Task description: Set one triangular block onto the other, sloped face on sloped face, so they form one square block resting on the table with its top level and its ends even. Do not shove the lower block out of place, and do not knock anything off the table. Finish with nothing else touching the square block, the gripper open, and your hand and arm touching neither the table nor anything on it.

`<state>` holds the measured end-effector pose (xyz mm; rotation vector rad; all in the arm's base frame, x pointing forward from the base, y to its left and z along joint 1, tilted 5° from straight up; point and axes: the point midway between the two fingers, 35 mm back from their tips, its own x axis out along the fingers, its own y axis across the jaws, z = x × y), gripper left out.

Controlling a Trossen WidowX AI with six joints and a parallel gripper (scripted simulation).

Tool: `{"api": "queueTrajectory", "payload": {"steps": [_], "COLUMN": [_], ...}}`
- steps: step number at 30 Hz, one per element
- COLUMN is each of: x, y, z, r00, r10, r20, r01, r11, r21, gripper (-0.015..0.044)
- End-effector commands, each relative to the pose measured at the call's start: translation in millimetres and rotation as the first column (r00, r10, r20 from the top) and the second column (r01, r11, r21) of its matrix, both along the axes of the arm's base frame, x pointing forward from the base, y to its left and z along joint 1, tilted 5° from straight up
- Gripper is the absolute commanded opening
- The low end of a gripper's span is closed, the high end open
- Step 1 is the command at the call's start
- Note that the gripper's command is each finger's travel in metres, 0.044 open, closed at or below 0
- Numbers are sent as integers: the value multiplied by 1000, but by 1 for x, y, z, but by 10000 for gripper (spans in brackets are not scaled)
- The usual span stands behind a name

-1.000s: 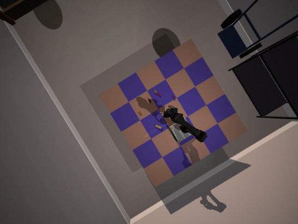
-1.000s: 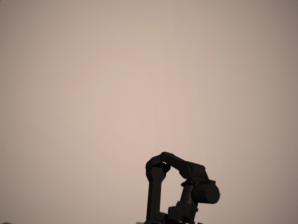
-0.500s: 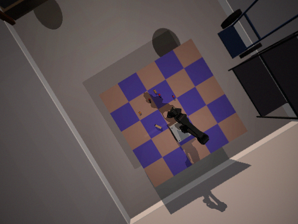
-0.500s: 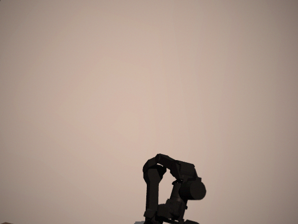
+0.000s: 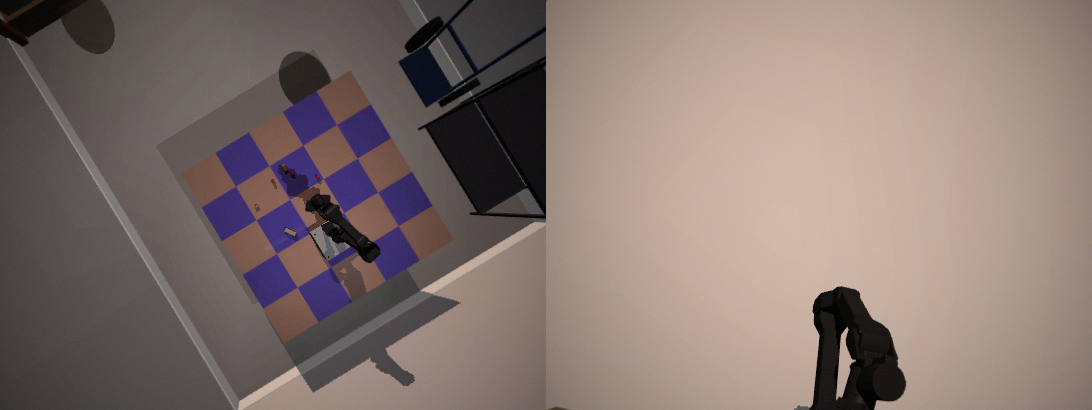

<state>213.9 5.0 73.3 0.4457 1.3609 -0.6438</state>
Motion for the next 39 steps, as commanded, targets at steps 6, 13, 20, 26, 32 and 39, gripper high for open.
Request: {"api": "queueTrajectory", "payload": {"steps": [6,13,20,26,32,39], "x": [4,6,5,5,5,5], "y": [-4,-8,-7,-7,-6,-6], "z": [-17,-32,-33,-32,-33,-33], "r00": [1000,1000,1000,1000,1000,1000], "r10": [4,4,6,6,8,9], "r20": [6,7,5,6,7,7], "r01": [-4,-4,-6,-6,-8,-9], "r11": [1000,1000,1000,1000,1000,1000], "r21": [3,3,5,5,6,7], "gripper": [0,0,0,0,0,0]}}
